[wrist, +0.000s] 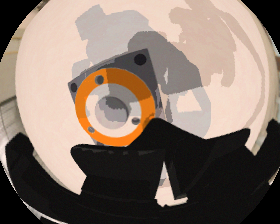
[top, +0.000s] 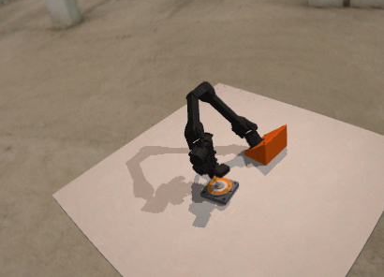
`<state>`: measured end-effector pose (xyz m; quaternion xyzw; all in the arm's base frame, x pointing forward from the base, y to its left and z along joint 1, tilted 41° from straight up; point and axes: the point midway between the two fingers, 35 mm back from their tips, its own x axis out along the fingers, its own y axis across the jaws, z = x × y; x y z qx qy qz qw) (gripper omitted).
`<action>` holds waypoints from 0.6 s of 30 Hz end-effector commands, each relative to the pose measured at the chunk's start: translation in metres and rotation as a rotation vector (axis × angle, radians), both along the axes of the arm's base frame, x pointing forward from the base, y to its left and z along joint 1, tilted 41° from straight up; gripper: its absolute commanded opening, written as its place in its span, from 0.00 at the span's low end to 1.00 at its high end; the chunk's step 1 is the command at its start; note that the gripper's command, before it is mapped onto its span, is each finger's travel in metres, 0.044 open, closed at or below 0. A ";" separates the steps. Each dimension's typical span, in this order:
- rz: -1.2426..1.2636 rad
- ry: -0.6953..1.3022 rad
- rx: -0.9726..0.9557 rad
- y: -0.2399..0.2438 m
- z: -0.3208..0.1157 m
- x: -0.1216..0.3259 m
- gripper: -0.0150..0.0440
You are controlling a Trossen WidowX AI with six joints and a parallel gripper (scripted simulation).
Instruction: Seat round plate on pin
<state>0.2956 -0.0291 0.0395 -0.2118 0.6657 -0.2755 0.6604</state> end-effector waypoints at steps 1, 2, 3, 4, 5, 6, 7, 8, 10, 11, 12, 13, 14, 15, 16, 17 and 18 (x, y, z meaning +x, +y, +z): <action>-0.007 0.020 0.000 -0.001 -0.004 -0.008 0.25; -0.007 0.020 0.000 -0.001 -0.004 -0.008 0.25; -0.007 0.020 0.000 0.000 -0.004 -0.008 0.25; -0.007 0.020 0.000 0.000 -0.004 -0.009 0.25; -0.007 0.020 0.000 0.000 -0.005 -0.009 0.25; -0.007 0.020 0.000 0.000 -0.005 -0.010 0.25; -0.007 0.020 0.000 0.000 -0.005 -0.010 0.25; -0.007 0.020 0.000 0.000 -0.005 -0.011 0.25; -0.007 0.020 0.000 0.001 -0.005 -0.012 0.25; -0.007 0.020 0.000 0.001 -0.005 -0.012 0.25; -0.007 0.020 0.000 0.001 -0.005 -0.012 0.25; -0.007 0.020 0.000 0.001 -0.005 -0.013 0.25; -0.007 0.020 0.000 0.001 -0.005 -0.013 0.25; -0.007 0.020 0.000 0.002 -0.006 -0.014 0.25; -0.007 0.020 0.000 0.002 -0.006 -0.014 0.25; -0.007 0.020 0.000 0.002 -0.006 -0.015 0.25; -0.007 0.020 0.000 0.002 -0.006 -0.015 0.25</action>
